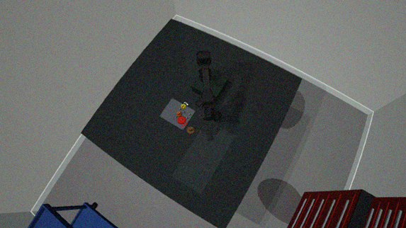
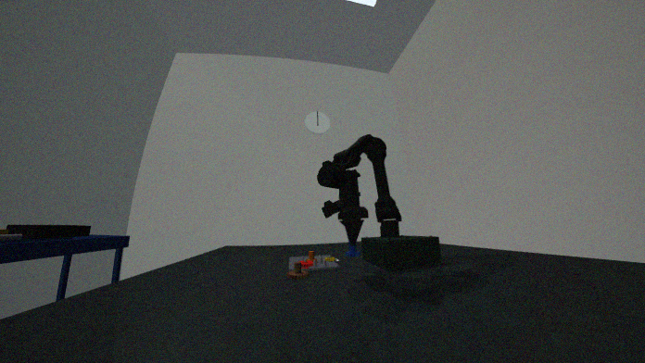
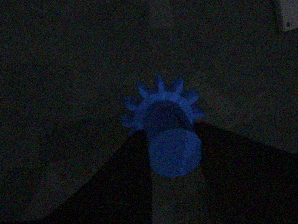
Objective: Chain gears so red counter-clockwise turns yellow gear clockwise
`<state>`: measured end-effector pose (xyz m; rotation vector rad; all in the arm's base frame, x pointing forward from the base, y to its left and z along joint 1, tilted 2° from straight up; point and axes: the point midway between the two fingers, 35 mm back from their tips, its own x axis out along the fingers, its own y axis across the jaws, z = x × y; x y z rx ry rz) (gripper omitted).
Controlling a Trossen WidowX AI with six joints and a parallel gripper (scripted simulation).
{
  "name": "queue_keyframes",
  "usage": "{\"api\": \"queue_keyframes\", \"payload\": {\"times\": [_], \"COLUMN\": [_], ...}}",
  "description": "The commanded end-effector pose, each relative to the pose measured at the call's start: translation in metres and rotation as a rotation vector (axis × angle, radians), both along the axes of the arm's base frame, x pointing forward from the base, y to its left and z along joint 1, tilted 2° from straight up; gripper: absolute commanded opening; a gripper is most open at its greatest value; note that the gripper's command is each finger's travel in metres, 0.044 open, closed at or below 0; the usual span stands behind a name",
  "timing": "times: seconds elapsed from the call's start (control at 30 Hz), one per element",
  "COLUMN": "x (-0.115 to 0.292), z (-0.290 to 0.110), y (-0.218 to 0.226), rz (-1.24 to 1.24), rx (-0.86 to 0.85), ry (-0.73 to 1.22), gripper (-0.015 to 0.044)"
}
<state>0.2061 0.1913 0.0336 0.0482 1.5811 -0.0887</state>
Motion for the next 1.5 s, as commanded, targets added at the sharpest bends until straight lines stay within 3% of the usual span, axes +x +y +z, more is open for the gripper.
{"api": "queue_keyframes", "payload": {"times": [0.0, 0.8, 1.47], "x": [0.003, -0.002, 0.024], "z": [0.013, 0.082, 0.069], "y": [0.002, -0.004, -0.032], "rz": [0.003, -0.002, -0.013], "rx": [0.009, 0.009, 0.003], "ry": [-0.010, -0.009, -0.015], "gripper": [0.0000, 0.0000, 0.0000]}}
